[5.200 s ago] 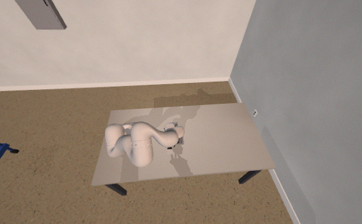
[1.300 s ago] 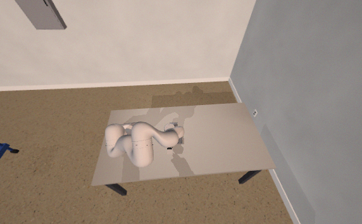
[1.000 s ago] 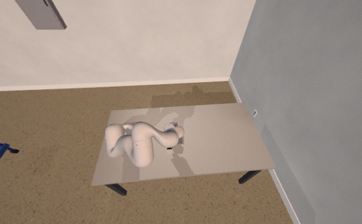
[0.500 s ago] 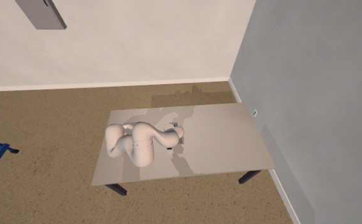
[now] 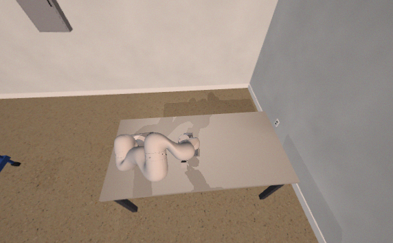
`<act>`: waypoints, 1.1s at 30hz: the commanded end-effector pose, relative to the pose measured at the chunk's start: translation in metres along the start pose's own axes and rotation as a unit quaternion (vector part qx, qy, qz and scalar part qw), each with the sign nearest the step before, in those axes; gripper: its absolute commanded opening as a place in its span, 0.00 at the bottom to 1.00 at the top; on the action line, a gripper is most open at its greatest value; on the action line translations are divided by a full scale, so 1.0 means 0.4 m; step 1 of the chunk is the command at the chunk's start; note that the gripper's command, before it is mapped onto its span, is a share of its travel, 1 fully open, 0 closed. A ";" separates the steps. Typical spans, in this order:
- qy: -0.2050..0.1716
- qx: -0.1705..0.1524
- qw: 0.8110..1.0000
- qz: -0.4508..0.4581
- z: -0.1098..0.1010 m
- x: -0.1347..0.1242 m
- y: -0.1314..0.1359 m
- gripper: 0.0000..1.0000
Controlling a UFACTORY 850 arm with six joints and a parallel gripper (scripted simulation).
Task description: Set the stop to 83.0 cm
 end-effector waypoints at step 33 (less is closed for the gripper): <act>0.000 0.000 1.000 0.000 0.046 -0.003 -0.010 0.06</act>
Point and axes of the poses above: the point where the finger pads meet when closed, its own z axis out along the fingers, its own y axis across the jaws, x = y × z, the point moved 4 cm from there along -z, back along the fingers, and after that the axes turned 15 degrees about z, right-handed, at the moved point
